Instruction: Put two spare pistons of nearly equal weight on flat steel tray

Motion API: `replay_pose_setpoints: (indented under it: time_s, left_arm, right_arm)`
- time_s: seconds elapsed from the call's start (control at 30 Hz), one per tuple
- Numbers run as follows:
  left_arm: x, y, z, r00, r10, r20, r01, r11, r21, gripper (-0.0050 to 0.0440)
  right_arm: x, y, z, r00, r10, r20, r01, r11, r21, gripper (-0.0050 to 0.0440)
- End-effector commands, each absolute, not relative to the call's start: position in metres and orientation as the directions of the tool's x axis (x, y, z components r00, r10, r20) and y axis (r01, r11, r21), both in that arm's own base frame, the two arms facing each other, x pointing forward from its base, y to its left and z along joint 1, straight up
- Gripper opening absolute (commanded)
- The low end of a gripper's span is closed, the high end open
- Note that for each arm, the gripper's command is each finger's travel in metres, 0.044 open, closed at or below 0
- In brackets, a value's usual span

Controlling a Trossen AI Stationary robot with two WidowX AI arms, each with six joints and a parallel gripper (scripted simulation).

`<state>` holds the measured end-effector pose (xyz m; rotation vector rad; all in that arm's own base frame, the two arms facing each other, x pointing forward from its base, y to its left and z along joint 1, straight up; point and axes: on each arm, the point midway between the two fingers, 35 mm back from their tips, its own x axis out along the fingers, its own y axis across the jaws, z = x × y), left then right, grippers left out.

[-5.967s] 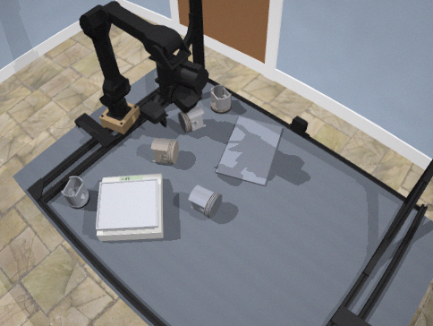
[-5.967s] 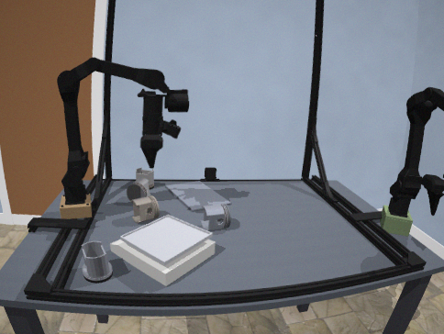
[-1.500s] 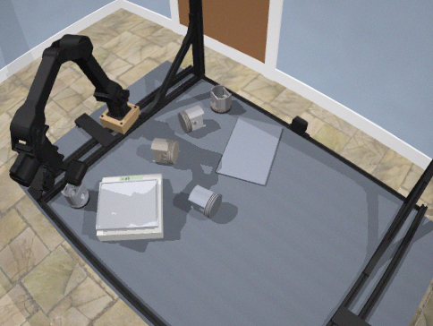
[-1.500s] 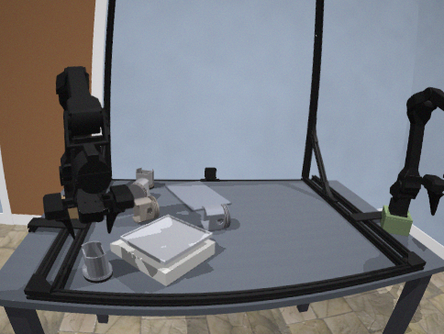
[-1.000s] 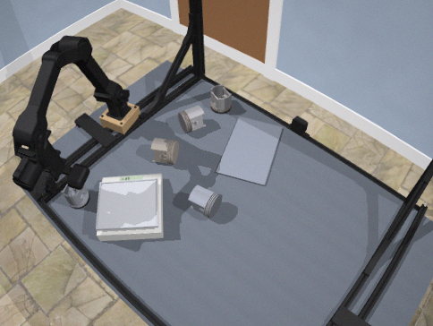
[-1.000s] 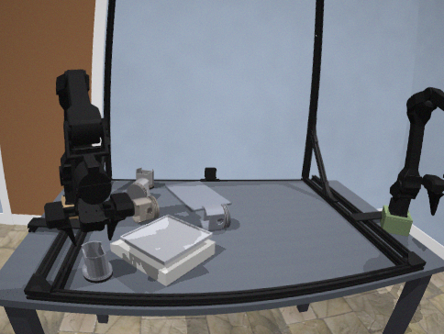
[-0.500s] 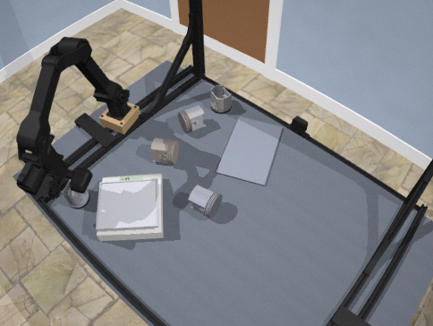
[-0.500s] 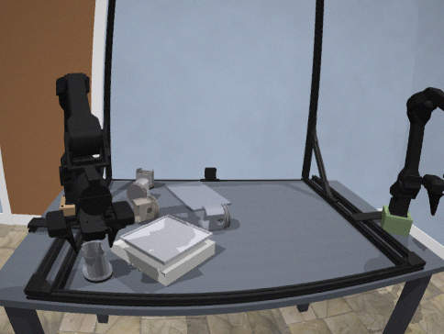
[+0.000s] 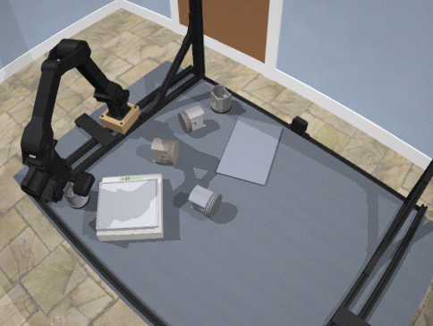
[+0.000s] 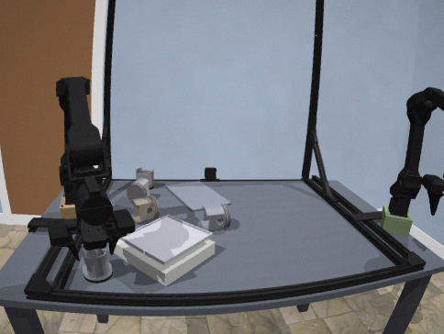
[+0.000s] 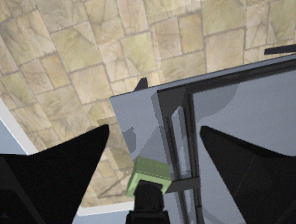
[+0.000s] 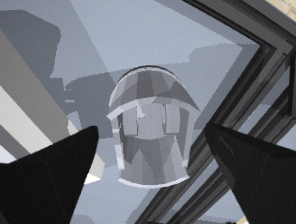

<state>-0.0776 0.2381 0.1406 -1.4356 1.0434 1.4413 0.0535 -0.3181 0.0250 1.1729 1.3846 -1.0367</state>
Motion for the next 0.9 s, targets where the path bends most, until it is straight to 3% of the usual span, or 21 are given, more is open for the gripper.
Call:
replay_pose_setpoints:
  time_s: [0.0,0.47,0.5,0.87]
  left_arm:
    - [-0.077,0.238,0.141,0.000,0.000,-1.000,-0.951,-0.309,0.000,0.0440]
    - [-0.077,0.238,0.141,0.000,0.000,-1.000,-0.951,-0.309,0.000,0.0440]
    - [-0.077,0.238,0.141,0.000,0.000,-1.000,-0.951,-0.309,0.000,0.0440]
    - [-0.077,0.238,0.141,0.000,0.000,-1.000,-0.951,-0.309,0.000,0.0440]
  right_arm:
    - [0.053,-0.314,0.014,-0.026,0.145,-0.989,0.986,0.165,-0.002,0.0378]
    - [0.052,-0.311,-0.003,-0.026,0.147,-0.989,0.986,0.166,-0.001,0.0378]
    - [0.052,-0.311,-0.003,-0.026,0.147,-0.989,0.986,0.166,-0.001,0.0158]
    - [0.052,-0.311,-0.003,-0.026,0.147,-0.989,0.986,0.166,-0.001,0.0158]
